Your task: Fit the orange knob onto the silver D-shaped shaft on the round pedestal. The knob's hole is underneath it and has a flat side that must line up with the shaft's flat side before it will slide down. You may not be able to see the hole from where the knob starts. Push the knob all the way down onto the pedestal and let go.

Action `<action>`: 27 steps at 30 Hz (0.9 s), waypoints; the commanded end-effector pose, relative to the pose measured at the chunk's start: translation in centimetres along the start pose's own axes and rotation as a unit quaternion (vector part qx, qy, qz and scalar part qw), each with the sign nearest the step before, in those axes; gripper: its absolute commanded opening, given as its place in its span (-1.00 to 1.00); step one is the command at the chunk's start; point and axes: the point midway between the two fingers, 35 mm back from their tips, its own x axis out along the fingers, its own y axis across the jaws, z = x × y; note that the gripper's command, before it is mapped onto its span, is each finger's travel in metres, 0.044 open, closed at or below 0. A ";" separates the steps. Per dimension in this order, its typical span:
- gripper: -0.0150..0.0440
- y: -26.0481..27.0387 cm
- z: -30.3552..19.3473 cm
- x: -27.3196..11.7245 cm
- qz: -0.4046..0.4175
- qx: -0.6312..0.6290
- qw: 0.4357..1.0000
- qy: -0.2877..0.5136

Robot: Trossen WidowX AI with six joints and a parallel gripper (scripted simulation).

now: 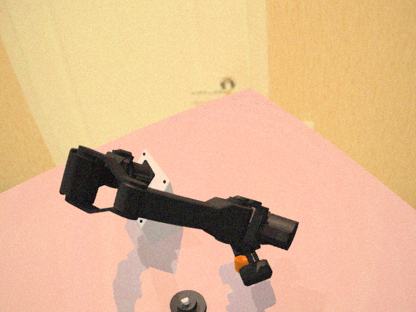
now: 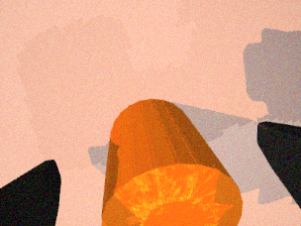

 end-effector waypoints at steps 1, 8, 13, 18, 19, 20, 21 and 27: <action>1.00 0.2 -0.2 0.8 0.001 -0.003 1.000 0.003; 0.64 0.2 -0.2 1.1 0.001 -0.003 1.000 0.004; 0.20 0.2 -0.2 1.1 0.001 -0.003 1.000 0.004; 0.02 0.2 -0.2 1.1 0.001 -0.003 1.000 0.004; 0.00 0.2 -0.2 1.1 0.001 -0.003 1.000 0.004; -0.03 0.2 -0.2 1.1 0.001 -0.003 1.000 0.004; -0.11 0.2 -0.2 1.1 0.001 -0.003 1.000 0.004; -0.49 0.0 0.0 -0.2 0.001 -0.003 1.000 0.002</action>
